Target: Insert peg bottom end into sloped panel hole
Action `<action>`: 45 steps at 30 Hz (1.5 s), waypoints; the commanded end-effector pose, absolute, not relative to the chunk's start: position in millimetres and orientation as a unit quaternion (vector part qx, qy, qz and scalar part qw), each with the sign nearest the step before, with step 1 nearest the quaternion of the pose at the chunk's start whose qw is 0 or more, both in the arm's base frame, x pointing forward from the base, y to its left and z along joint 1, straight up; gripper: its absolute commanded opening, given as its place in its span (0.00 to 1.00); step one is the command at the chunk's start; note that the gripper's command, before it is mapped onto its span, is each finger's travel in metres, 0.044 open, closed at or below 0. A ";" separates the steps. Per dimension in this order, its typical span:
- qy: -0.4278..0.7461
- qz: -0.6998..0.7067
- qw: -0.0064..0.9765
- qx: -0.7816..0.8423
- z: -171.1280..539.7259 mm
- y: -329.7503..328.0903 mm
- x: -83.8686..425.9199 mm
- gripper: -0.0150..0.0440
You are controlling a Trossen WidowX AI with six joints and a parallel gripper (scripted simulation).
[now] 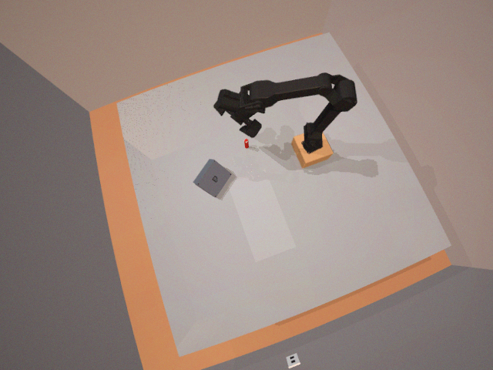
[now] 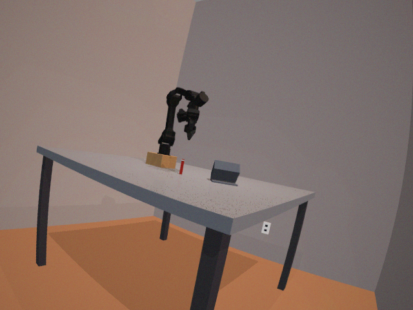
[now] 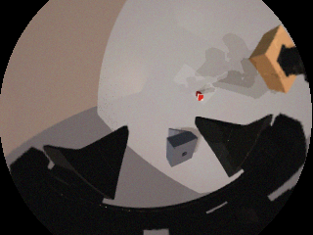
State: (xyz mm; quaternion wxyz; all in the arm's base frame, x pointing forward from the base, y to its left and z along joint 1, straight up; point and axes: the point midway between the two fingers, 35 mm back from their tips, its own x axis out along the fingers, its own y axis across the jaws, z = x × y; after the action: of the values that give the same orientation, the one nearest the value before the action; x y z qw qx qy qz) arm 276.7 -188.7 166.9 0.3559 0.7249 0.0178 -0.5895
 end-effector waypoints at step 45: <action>0.162 -0.680 0.176 0.693 34.8 -160.9 251.5 1.00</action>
State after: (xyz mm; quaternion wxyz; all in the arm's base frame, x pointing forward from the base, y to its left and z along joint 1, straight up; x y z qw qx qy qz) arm 252.0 -161.9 40.8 0.1790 0.6925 0.1615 -0.6799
